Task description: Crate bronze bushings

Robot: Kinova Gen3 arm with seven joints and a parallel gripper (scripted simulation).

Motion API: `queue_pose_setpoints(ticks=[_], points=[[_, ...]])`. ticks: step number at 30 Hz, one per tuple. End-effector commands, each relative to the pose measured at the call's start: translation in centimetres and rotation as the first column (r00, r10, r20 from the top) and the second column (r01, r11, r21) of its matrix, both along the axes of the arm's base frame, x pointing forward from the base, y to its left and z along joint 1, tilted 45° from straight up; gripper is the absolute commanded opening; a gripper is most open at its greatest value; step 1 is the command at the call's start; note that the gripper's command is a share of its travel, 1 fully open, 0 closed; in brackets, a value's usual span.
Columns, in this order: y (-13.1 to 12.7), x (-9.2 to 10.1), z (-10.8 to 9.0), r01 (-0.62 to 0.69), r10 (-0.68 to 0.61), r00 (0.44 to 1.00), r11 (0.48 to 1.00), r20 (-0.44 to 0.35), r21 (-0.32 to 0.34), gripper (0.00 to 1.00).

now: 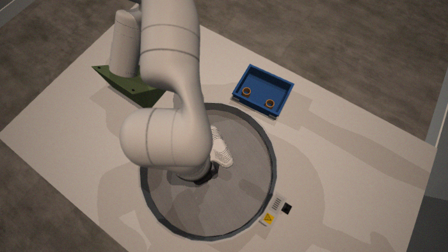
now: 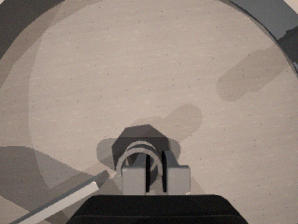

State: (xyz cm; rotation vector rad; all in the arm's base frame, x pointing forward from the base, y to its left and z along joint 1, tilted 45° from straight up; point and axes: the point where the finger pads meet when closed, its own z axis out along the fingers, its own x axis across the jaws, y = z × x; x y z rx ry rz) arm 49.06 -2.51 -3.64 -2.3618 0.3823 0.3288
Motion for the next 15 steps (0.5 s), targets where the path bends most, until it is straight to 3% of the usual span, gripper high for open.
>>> queue_pose_setpoints(ticks=[1,10,15], points=[[0.3,-0.2,-0.2,-0.003,0.003,1.000,1.000,-0.005,0.002,0.00],[0.3,-0.2,-0.2,-0.003,0.003,1.000,1.000,-0.005,0.002,0.00],[1.8,-0.5,-1.8,-0.003,0.003,1.000,1.000,-0.005,0.002,0.00]])
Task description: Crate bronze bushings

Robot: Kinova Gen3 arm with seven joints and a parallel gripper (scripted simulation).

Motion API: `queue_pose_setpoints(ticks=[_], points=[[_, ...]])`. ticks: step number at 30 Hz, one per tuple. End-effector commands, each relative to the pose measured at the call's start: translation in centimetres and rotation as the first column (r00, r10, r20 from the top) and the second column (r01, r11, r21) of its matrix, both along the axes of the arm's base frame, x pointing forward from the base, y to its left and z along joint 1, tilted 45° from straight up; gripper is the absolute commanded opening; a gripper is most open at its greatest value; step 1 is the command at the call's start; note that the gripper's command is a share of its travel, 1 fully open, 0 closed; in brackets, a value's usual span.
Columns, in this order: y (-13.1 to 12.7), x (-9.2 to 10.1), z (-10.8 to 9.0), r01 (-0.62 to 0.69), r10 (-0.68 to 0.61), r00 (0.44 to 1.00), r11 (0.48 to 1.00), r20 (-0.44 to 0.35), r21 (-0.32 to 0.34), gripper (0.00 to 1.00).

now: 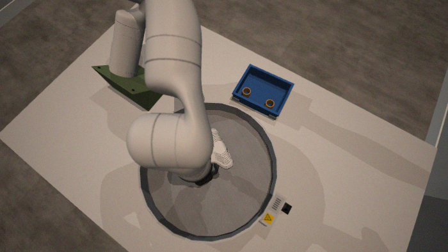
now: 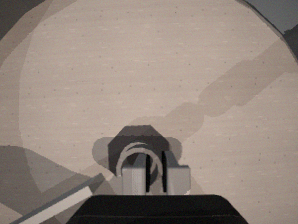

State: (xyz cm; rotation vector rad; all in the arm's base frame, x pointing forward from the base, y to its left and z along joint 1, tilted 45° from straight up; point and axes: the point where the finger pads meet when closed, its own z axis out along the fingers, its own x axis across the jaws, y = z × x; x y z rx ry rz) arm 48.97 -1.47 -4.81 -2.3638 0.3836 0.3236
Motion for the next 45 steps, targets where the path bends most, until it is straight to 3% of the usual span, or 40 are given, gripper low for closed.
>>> queue_pose_setpoints(ticks=[1,29,30,45], points=[[0.74,-0.40,-0.59,-0.005,0.005,1.000,1.000,-0.008,0.004,0.00],[0.95,-0.44,-0.80,-0.005,0.005,1.000,1.000,-0.009,0.004,0.00],[0.95,-0.44,-0.80,-0.005,0.005,1.000,1.000,-0.009,0.004,0.42],[0.95,-0.44,-0.80,-0.005,0.005,1.000,1.000,-0.009,0.004,0.42]])
